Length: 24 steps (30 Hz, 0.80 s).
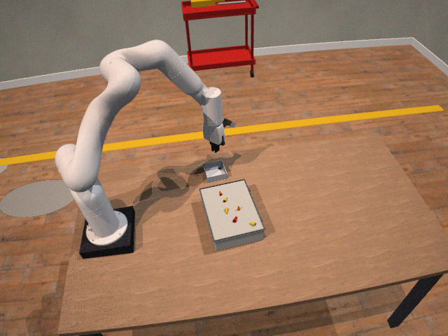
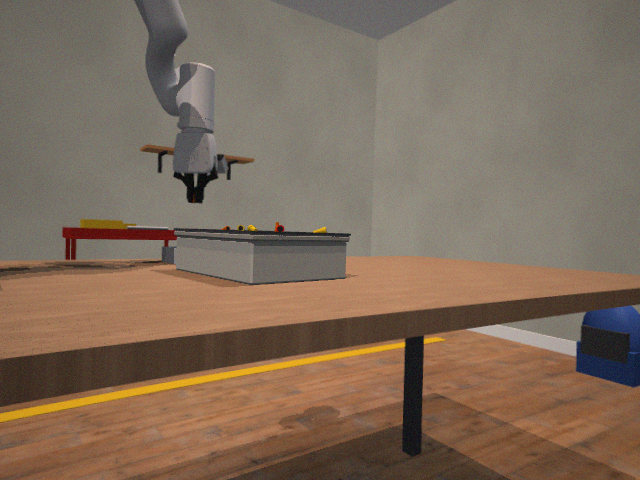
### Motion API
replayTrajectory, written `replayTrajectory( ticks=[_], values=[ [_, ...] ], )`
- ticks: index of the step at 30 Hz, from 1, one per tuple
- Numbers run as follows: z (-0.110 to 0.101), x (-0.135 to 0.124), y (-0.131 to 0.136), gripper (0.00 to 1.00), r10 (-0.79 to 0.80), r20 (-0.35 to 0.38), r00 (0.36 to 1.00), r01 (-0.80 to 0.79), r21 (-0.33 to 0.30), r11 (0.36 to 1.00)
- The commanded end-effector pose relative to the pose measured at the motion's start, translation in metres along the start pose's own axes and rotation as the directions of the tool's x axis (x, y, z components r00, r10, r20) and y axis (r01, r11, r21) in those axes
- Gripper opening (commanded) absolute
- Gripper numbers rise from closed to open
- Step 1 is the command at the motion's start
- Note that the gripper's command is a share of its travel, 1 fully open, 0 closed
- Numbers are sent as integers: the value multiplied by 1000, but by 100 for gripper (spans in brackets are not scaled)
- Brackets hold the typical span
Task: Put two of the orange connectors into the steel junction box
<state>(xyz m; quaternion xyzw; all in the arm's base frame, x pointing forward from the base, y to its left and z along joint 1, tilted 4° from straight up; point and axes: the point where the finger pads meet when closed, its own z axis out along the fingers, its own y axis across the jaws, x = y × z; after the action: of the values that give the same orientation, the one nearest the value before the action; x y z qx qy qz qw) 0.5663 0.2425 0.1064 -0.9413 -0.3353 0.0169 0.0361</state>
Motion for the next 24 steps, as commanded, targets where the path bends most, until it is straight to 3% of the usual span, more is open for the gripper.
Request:
replayTrajectory(
  ticks=[1,17,24],
  values=[
    [-1,5,-3,2,0,-1,1000,0,-1,1000],
    [2,5,-3,2,0,-1,1000,0,-1,1000],
    [42,6,-3,2,0,-1,1000,0,-1,1000]
  ],
)
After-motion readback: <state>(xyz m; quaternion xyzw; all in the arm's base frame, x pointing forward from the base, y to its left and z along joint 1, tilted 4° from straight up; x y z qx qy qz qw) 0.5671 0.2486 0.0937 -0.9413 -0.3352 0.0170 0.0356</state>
